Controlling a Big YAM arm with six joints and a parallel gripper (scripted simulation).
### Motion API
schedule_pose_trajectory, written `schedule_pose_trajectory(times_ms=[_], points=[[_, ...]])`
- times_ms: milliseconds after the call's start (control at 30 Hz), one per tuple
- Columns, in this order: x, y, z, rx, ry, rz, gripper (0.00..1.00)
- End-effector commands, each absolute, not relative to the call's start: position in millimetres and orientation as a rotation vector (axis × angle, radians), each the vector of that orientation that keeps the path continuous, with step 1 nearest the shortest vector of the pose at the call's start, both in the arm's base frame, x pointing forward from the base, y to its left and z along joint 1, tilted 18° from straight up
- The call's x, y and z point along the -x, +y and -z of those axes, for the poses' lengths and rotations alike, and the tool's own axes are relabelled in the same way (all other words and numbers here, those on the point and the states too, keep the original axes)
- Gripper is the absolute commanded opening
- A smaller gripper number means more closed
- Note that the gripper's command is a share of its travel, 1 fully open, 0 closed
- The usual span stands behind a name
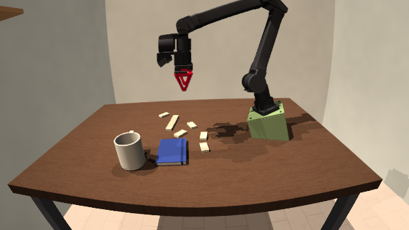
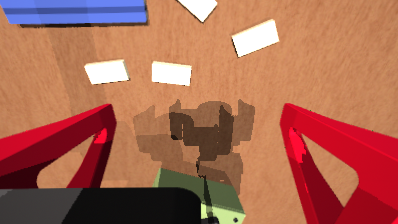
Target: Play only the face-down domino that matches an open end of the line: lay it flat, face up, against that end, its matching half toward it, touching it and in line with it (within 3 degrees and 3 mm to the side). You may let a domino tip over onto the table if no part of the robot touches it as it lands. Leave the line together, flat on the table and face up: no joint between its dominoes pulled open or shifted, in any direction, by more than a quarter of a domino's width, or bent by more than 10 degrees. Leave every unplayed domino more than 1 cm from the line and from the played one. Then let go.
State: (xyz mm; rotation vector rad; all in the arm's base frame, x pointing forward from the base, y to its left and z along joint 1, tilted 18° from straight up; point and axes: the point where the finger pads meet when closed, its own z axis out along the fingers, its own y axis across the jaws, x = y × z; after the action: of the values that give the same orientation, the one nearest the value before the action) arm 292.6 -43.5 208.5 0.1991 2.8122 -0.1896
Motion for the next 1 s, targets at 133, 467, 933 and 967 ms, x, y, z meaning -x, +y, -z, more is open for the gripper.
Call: schedule_pose_trajectory(times_ms=[133,467,933,967], points=[[-295.6,-44.8,-208.2,-0.231,2.804,0.184,1.00],[-298.3,-46.7,-202.7,-0.279,2.803,0.176,1.00],[-338.5,-125.7,-191.6,-0.950,2.640,0.068,0.72],[-338.5,-125.7,-191.6,-0.950,2.640,0.068,0.72]])
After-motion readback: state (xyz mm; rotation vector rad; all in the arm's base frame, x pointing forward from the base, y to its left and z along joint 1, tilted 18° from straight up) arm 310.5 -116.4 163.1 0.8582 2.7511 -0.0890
